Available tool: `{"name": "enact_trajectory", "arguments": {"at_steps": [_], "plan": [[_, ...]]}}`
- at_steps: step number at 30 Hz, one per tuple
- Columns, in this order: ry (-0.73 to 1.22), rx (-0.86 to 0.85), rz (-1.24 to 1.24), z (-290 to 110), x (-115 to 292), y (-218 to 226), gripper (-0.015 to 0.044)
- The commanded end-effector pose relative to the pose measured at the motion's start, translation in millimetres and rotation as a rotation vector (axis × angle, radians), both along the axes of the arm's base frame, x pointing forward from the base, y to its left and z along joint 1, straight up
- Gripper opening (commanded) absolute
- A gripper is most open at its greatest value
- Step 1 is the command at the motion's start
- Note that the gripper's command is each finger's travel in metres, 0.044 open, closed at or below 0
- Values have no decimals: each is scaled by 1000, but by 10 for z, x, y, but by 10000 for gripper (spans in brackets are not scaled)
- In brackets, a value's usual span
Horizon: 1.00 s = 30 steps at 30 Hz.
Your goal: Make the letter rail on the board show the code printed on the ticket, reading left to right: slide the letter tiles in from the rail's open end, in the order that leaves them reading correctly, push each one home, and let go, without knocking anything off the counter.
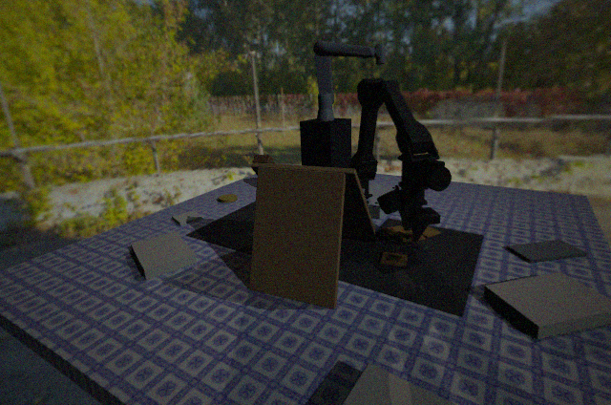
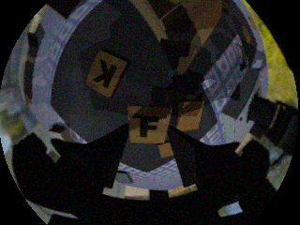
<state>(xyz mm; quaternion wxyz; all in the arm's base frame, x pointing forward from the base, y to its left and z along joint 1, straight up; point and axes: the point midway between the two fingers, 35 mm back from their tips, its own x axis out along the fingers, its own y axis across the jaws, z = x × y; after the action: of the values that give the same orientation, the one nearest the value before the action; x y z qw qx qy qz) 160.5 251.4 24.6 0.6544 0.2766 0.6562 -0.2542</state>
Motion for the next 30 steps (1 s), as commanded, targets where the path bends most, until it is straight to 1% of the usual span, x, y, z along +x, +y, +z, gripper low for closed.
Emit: {"name": "enact_trajectory", "arguments": {"at_steps": [1, 15, 30], "plan": [[-6, 0, -3, 33, 6, 2, 0], [-13, 4, 18, 70, 9, 1, 0], [-325, 39, 412, 403, 447, 196, 0]]}}
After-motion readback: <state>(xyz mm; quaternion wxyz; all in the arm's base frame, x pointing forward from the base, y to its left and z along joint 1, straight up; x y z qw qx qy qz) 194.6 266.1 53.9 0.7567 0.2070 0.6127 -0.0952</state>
